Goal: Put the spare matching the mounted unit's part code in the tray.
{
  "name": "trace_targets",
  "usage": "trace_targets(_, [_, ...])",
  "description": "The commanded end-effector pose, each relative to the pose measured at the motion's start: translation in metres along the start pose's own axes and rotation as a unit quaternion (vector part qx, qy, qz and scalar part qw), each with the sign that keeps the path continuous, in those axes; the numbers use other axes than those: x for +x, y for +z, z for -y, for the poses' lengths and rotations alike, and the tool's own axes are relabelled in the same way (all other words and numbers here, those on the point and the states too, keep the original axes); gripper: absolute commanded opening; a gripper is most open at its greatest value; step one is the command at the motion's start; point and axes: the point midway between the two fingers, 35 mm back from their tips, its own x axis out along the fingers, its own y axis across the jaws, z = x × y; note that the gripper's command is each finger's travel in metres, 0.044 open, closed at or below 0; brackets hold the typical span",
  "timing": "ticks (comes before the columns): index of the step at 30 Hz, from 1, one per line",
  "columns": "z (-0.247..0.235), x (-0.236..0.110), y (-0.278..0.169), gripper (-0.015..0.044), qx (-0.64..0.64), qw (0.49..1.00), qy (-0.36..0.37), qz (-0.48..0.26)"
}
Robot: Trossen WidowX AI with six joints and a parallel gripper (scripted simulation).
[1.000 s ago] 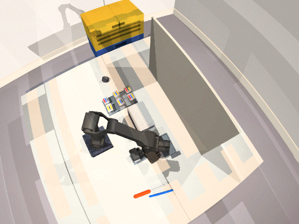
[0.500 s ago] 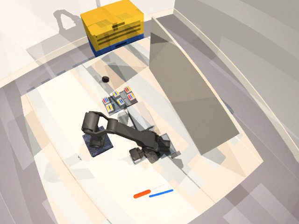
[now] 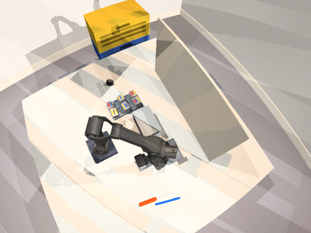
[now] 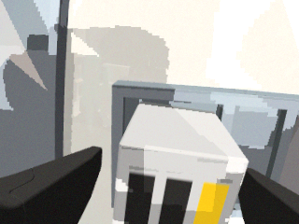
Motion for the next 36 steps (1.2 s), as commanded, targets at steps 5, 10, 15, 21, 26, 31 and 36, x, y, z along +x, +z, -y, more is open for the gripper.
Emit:
trace_targets(5, [0.0000,0.0015,-0.0005,0.0300,-0.001,1.000,-0.001,-0.002])
trace_targets(10, [0.0000,0.0015,-0.0005,0.0300,-0.001,1.000,-0.001,-0.002])
trace_targets(15, [0.0000,0.0015,-0.0005,0.0300,-0.001,1.000,-0.001,-0.002])
trace_targets(21, [0.0000,0.0015,-0.0005,0.0300,-0.001,1.000,-0.001,-0.002])
trace_targets(26, [0.0000,0.0000,0.0000,0.0274,0.000,1.000,0.000,0.000])
trace_targets(31, [0.0000,0.0000,0.0000,0.0162,0.000,1.000,0.000,0.000])
trace_targets(36, [0.0000,0.0000,0.0000,0.0129,0.000,1.000,0.000,0.000])
